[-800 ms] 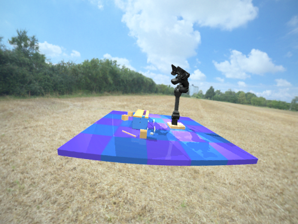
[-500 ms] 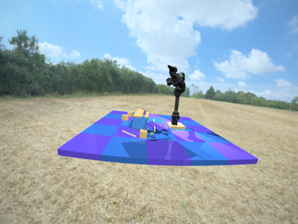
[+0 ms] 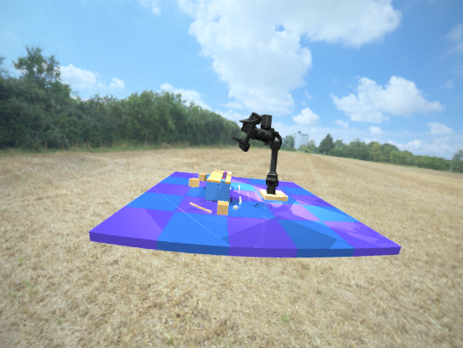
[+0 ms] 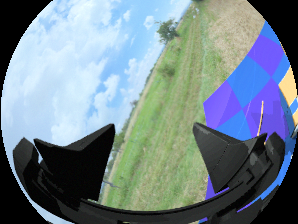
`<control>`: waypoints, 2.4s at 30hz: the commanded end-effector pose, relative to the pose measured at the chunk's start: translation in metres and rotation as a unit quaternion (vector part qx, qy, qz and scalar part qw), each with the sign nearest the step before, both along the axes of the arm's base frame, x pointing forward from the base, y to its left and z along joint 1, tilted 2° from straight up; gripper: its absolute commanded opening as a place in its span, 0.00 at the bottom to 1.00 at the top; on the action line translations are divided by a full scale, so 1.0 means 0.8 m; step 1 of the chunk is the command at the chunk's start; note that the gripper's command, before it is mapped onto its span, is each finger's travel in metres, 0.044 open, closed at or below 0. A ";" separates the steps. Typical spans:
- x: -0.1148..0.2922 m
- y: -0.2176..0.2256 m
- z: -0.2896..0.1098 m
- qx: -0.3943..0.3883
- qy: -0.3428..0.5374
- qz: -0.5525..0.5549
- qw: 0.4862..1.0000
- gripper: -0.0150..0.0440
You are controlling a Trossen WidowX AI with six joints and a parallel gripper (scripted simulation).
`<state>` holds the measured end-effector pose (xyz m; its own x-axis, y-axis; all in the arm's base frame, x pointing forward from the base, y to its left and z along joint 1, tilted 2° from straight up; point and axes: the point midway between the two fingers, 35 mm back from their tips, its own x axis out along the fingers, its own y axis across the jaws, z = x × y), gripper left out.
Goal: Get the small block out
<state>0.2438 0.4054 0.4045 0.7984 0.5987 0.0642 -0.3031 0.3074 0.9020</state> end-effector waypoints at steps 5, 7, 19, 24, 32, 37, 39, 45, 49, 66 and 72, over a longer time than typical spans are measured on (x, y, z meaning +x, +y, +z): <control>0.085 -0.054 -0.109 -0.407 -0.052 -0.025 0.912 0.93; 0.096 -0.070 -0.126 -0.471 -0.054 -0.017 0.880 0.93; 0.130 -0.191 -0.221 -0.769 -0.033 0.121 0.627 0.93; 0.126 -0.250 -0.251 -0.834 -0.015 0.221 0.505 0.93; 0.096 -0.343 -0.280 -0.851 0.008 0.415 0.322 0.93; 0.065 -0.396 -0.285 -0.806 0.010 0.547 0.227 0.93; 0.058 -0.406 -0.285 -0.793 0.009 0.571 0.212 0.93; 0.058 -0.406 -0.285 -0.793 0.009 0.572 0.212 0.93; 0.058 -0.406 -0.285 -0.793 0.009 0.572 0.212 0.93; 0.061 -0.404 -0.306 -0.793 0.009 0.572 0.212 0.93; 0.063 -0.403 -0.318 -0.793 0.009 0.571 0.212 0.93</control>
